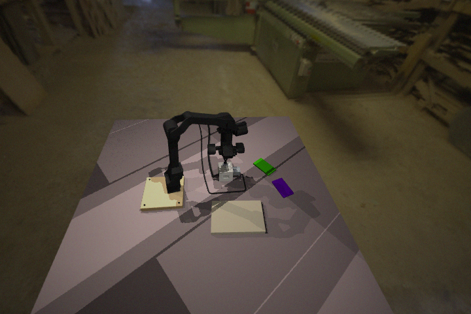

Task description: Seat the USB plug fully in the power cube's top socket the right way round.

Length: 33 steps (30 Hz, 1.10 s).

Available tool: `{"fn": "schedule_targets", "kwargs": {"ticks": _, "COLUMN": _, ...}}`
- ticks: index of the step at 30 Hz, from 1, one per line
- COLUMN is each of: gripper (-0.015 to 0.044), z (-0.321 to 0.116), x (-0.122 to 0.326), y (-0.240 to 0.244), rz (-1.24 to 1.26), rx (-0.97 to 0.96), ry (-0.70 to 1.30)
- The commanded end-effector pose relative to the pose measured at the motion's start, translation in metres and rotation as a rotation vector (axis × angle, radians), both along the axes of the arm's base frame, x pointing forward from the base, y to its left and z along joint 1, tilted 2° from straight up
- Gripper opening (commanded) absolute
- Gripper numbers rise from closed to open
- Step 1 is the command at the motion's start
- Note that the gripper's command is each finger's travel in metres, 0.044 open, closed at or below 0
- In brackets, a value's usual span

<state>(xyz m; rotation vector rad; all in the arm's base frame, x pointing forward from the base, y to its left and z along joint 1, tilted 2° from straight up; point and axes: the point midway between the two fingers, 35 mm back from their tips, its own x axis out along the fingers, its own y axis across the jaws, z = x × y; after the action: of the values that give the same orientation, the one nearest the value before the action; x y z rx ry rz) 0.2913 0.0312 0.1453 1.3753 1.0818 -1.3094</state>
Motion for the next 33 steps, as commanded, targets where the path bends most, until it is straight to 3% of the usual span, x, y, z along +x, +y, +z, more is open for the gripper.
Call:
{"fn": "schedule_targets", "kwargs": {"ticks": 1, "gripper": 0.0, "z": -0.0008, "x": 0.0003, "y": -0.0002, "rz": -0.003, "rx": -0.002, "ry": -0.001}}
{"fn": "schedule_targets", "kwargs": {"ticks": 33, "gripper": 0.0, "z": -0.0046, "x": 0.0005, "y": -0.0001, "rz": -0.003, "rx": -0.002, "ry": -0.001}}
